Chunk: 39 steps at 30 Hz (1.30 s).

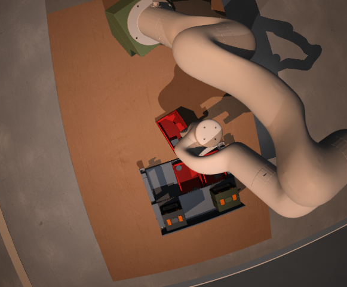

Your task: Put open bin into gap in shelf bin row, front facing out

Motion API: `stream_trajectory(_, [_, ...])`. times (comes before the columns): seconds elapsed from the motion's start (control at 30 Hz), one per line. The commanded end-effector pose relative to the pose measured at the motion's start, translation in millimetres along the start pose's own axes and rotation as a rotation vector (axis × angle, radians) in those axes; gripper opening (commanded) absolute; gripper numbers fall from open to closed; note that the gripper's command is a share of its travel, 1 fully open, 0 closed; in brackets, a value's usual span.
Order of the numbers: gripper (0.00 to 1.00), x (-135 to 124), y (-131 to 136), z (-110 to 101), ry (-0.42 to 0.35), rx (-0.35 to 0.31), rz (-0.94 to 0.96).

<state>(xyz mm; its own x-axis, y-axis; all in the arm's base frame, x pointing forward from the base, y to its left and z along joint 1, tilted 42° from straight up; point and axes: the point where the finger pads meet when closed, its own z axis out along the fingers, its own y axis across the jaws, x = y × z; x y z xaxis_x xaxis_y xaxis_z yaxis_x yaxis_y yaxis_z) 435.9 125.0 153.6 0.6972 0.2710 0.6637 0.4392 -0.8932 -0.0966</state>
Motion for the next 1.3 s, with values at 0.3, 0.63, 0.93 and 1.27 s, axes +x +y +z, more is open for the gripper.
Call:
stream_trajectory(0.3, [0.29, 0, 0, 9, 0.001, 0.000, 0.000])
stream_trajectory(0.63, [0.29, 0, 0, 11, 0.001, 0.000, 0.000])
stream_trajectory(0.93, [0.29, 0, 0, 21, 0.001, 0.000, 0.000])
stream_trajectory(1.27, [0.29, 0, 0, 21, 0.001, 0.000, 0.000])
